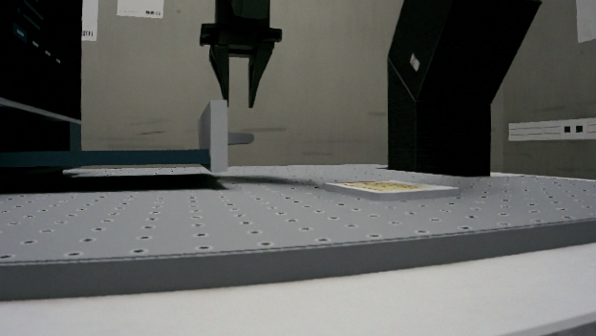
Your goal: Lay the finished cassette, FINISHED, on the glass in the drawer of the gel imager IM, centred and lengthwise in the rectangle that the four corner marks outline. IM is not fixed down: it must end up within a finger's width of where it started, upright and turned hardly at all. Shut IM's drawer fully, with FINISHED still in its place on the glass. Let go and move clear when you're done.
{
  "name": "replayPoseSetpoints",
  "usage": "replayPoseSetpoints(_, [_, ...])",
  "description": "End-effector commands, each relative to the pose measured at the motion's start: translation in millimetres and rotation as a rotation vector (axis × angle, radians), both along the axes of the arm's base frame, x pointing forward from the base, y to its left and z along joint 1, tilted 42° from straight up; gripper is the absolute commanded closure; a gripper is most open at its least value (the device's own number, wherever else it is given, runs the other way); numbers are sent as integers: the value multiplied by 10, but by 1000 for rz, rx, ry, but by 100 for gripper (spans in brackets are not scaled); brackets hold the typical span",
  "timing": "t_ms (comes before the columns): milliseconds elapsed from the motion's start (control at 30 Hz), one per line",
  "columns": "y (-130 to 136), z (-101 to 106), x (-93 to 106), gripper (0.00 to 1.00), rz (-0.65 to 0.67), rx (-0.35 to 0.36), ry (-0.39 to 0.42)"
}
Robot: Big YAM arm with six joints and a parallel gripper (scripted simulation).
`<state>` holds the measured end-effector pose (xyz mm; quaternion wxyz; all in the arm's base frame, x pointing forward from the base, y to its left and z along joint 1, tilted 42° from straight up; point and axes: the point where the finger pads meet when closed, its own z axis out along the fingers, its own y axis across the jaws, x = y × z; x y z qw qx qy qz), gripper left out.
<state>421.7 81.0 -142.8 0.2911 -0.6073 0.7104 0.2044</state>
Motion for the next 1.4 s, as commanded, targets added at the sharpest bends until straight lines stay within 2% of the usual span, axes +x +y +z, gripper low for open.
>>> replayPoseSetpoints(0, [-108, 79, -20, 69, -4, -1, -5])
replayPoseSetpoints(267, [-160, 138, -33, 69, -4, -1, -5])
replayPoseSetpoints(300, [-108, 62, -102, 69, 9, 1, 18])
replayPoseSetpoints(367, [-186, 165, -39, 69, -4, -1, -4])
replayPoseSetpoints(533, [-228, 218, -28, 69, -4, -1, -8])
replayPoseSetpoints(633, [-112, 88, -132, 69, 22, 2, 26])
replayPoseSetpoints(1367, [-111, 105, -121, 69, 22, 1, 22])
